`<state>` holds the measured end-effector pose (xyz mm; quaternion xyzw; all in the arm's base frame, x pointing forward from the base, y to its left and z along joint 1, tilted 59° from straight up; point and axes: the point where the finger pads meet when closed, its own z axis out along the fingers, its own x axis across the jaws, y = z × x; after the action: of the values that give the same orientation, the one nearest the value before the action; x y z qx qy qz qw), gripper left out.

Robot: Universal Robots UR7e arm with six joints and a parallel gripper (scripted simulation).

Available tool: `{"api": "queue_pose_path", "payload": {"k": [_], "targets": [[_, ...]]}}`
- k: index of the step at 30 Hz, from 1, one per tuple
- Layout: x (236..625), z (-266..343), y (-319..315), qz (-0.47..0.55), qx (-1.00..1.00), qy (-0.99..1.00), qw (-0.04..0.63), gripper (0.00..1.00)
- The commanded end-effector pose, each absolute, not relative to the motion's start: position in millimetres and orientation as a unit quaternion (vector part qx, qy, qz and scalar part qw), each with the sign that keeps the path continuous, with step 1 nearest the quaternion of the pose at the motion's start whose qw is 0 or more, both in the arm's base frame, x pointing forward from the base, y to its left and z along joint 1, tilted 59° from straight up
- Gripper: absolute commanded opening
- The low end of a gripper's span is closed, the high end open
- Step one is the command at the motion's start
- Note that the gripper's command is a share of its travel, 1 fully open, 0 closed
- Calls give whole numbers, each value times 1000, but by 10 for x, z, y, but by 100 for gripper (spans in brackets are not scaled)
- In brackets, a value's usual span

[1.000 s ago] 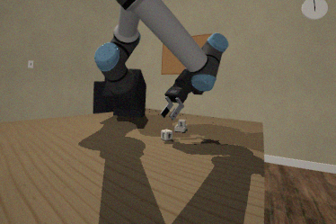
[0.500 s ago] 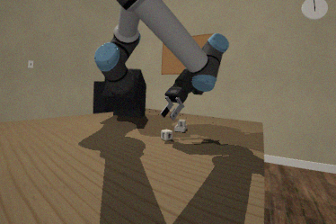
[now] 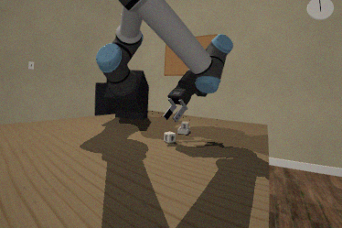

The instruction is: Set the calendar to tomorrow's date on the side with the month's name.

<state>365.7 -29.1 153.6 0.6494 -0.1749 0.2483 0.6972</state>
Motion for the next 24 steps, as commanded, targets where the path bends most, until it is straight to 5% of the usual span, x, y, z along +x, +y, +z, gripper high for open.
{"api": "queue_pose_path", "payload": {"k": [1,24], "targets": [[3666,1527,-304,248,649,-175,697,87],[3840,1335,-577,248,649,-175,697,87]]}}
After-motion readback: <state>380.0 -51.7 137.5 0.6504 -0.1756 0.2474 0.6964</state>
